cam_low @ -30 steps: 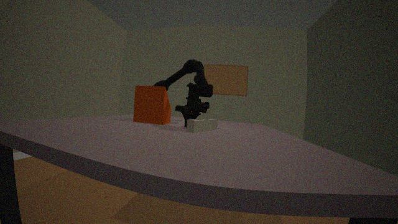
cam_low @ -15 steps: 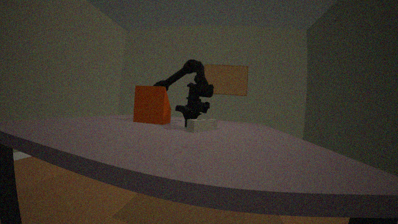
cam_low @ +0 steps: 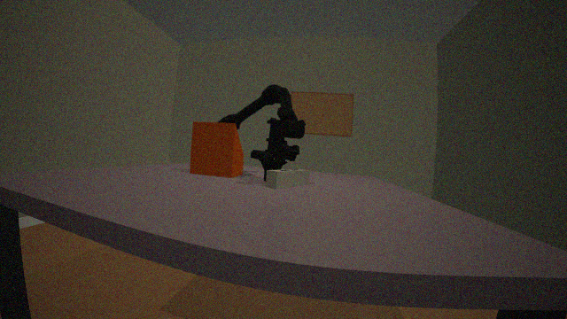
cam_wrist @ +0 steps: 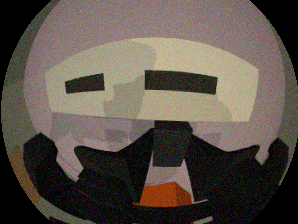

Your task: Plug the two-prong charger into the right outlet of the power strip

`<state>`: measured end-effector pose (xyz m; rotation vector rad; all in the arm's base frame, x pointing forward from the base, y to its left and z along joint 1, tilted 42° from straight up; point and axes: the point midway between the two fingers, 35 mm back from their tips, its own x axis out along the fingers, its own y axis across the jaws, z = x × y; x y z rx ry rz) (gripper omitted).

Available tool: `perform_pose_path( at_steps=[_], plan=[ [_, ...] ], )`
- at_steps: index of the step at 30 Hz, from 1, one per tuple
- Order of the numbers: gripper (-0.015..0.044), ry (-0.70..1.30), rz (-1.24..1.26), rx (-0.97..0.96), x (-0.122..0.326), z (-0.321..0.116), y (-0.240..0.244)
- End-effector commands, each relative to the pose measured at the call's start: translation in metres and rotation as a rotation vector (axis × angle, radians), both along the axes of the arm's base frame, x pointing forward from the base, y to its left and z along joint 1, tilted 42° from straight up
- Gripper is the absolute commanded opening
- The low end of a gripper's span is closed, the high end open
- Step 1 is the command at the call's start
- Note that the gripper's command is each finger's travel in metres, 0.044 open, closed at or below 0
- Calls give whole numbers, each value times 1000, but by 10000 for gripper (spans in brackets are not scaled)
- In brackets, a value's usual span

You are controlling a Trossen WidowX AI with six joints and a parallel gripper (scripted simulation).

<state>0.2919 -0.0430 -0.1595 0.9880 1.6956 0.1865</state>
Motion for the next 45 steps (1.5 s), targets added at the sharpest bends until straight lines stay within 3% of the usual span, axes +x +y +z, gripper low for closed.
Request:
perform_pose_path(
  at_steps=[1,45],
  plan=[
    [0,-1,0,-5,2,-1,-2],
    [0,-2,0,-5,7,-2,-4]
  ],
)
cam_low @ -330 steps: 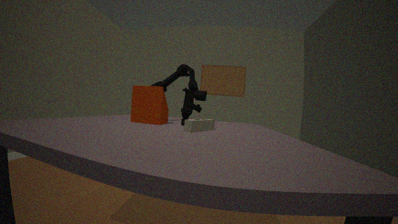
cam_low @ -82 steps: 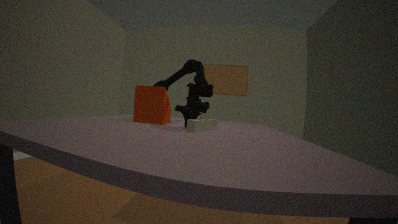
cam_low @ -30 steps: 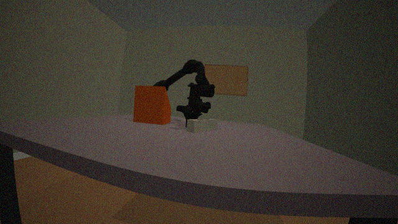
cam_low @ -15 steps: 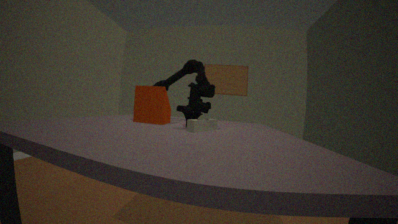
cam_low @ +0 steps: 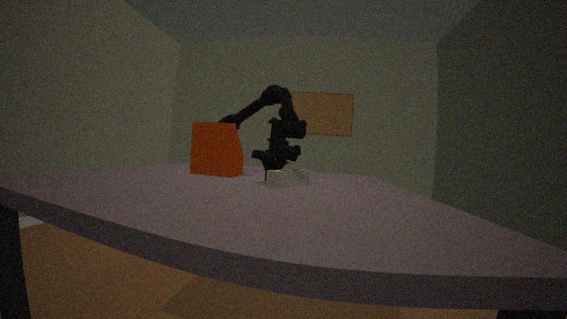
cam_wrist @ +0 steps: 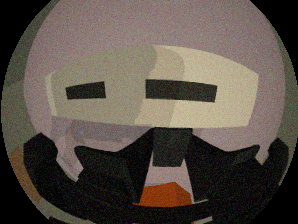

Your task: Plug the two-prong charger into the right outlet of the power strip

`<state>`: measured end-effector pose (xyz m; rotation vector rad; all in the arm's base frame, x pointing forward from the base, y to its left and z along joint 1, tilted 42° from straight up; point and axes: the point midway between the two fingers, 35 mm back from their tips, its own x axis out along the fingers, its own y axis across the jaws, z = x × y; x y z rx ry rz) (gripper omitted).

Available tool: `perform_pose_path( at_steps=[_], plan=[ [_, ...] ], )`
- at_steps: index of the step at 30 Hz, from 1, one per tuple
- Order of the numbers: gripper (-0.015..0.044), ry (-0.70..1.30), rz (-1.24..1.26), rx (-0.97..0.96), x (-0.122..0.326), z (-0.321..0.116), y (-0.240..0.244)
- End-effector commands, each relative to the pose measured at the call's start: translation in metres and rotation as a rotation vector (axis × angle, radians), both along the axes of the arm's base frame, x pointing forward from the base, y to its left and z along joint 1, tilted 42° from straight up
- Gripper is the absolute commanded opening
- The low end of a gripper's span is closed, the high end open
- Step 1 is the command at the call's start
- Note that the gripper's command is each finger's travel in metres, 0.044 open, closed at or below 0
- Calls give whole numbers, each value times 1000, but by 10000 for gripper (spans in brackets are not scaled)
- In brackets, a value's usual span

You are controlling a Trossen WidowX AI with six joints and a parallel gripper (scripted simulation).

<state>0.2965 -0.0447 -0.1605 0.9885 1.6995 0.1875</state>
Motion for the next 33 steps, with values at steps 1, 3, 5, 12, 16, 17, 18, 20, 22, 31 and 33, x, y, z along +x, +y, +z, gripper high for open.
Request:
perform_pose_path(
  at_steps=[1,3,5,12,16,17,18,20,22,31,33],
  plan=[
    [0,-5,-1,-7,2,-1,-2],
    [0,-5,-1,-7,3,-1,-2],
    [0,-5,-1,-7,3,-1,-3],
    [0,-5,-1,-7,5,-2,-4],
    [0,-5,-1,-7,7,-2,-4],
    [0,-5,-1,-7,7,-3,-4],
    [0,-5,-1,-7,8,-3,-5],
    [0,-5,-1,-7,8,-3,-5],
    [0,-5,-1,-7,9,-3,-5],
    [0,-6,-1,-7,12,-4,-7],
    [0,-6,-1,-7,13,-4,-7]
  ],
)
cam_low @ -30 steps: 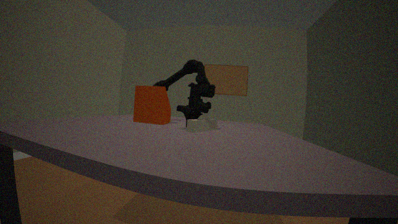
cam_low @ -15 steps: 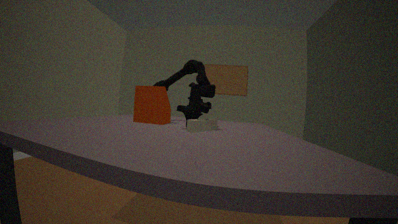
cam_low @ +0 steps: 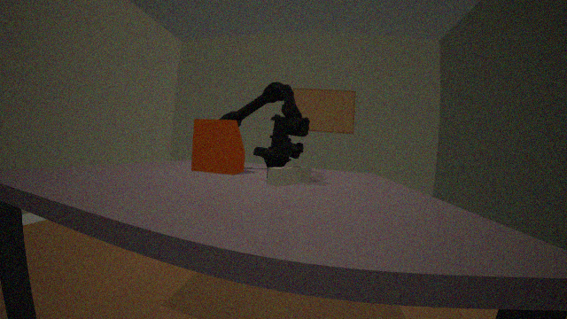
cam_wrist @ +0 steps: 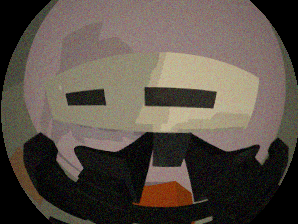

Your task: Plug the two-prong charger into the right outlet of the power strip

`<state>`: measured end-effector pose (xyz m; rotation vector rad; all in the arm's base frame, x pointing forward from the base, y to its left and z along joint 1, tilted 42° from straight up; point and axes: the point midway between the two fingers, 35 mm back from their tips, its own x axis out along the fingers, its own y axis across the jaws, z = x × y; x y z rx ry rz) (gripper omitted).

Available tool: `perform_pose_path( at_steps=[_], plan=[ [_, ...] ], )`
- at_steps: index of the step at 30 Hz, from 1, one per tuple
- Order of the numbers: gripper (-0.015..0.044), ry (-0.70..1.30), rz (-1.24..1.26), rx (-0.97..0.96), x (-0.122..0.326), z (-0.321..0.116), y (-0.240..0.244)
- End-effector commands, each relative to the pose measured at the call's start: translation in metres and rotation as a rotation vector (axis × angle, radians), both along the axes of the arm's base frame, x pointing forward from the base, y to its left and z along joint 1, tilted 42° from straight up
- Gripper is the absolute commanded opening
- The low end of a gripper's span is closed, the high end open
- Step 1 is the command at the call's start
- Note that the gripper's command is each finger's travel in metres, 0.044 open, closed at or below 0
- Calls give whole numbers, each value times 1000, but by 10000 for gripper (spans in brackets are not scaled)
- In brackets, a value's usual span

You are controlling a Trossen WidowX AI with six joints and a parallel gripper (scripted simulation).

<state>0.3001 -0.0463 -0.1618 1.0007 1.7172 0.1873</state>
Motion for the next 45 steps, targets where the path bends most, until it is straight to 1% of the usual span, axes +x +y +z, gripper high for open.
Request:
perform_pose_path(
  at_steps=[1,38,39,45],
  plan=[
    [0,-25,-1,-18,10,-3,-6],
    [0,-25,-1,-18,10,-3,-6],
    [0,1,1,2,4,-2,-2],
    [0,1,1,2,4,-2,-2]
  ],
)
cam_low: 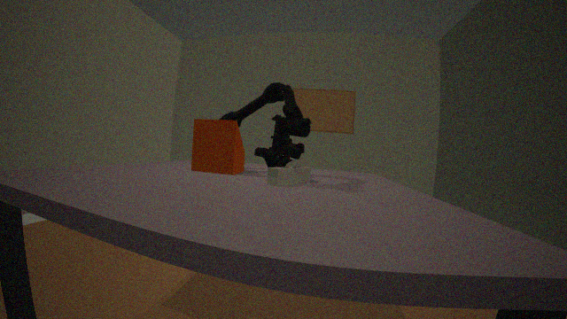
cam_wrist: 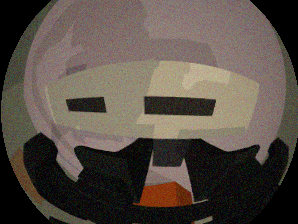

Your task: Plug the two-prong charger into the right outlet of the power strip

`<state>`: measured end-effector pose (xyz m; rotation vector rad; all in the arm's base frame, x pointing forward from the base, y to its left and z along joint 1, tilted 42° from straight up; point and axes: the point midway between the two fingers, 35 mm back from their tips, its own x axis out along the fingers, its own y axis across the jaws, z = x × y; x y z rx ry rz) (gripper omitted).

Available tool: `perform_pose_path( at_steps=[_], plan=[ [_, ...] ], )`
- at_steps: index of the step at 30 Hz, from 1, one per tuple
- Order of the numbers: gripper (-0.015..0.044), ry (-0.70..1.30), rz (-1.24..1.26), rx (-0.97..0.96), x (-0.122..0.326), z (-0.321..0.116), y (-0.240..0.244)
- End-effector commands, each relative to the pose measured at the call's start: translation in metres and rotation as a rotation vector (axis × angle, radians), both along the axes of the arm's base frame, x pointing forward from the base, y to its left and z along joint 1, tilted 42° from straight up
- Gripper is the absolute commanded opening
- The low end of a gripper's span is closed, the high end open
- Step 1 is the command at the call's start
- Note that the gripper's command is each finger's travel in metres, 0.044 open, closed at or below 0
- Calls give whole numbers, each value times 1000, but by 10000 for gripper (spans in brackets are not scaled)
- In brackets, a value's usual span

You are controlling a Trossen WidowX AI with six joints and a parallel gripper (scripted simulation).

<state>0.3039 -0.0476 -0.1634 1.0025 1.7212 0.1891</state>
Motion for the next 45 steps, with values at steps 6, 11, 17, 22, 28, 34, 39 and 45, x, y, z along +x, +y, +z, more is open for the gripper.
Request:
perform_pose_path(
  at_steps=[6,11,17,22,28,34,39,45],
  plan=[
    [79,-2,0,-1,0,0,0],
    [210,-2,0,-1,0,0,0],
    [367,-2,0,-1,0,0,0],
    [440,-3,0,-2,0,0,0],
    [440,-6,-1,-4,-1,0,0],
    [440,-9,-1,-6,-2,1,1],
    [440,-11,-1,-8,-3,1,2],
    [440,-14,-1,-10,-5,1,2]
  ],
)
